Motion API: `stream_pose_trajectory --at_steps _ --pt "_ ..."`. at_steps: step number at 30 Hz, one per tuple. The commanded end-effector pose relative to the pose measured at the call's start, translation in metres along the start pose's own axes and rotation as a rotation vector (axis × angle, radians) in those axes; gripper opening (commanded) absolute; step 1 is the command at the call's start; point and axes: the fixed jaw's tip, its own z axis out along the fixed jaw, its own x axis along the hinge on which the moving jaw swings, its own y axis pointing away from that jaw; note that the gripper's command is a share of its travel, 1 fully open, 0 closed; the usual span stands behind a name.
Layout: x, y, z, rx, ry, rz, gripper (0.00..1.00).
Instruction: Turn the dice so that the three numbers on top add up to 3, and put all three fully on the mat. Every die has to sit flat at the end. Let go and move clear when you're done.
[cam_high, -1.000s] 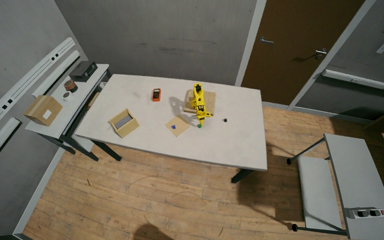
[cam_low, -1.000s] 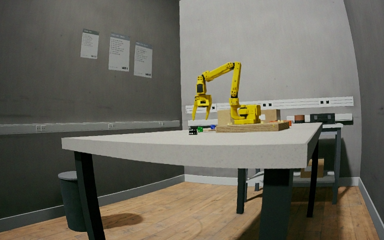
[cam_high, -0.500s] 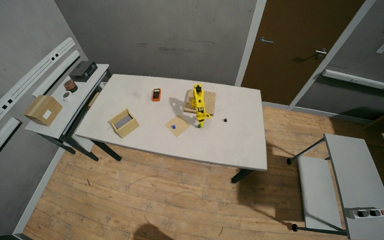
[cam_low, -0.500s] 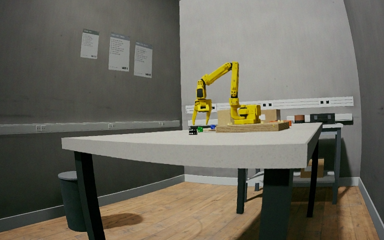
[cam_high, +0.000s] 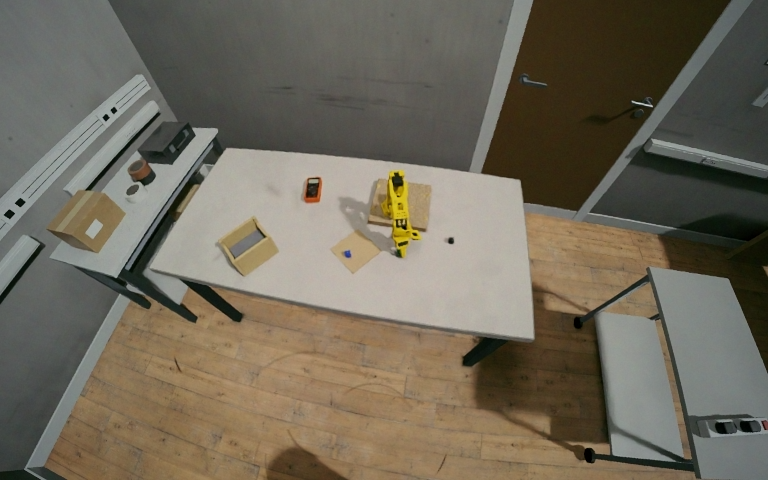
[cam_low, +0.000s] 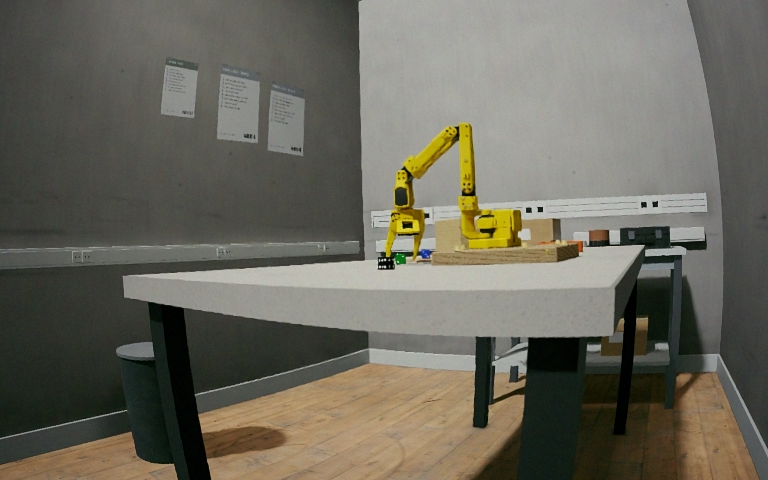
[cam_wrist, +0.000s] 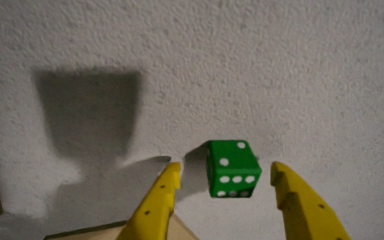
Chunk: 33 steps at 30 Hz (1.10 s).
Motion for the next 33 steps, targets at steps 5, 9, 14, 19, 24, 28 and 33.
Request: stream_pose_trajectory --at_steps 5,9,14,19,24,28,33 --pt "-0.0019 0.0027 0.0062 -0.011 -0.004 -0.012 0.28" --pt "-0.0019 0.0027 0.0063 -0.011 -0.004 -0.012 0.28" --pt "-0.0019 0.0026 0.0063 -0.011 -0.004 -0.012 0.28" --pt "-0.0019 0.002 0.0063 -0.011 -0.004 -0.012 0.27" --pt "-0.0018 0.0007 0.0063 -0.011 -0.004 -0.012 0.25" --pt "-0.0018 0.0 0.0063 -0.011 -0.004 -0.012 0.23" --pt "-0.0018 -0.0022 0.0063 -0.011 -0.004 -0.012 0.2"
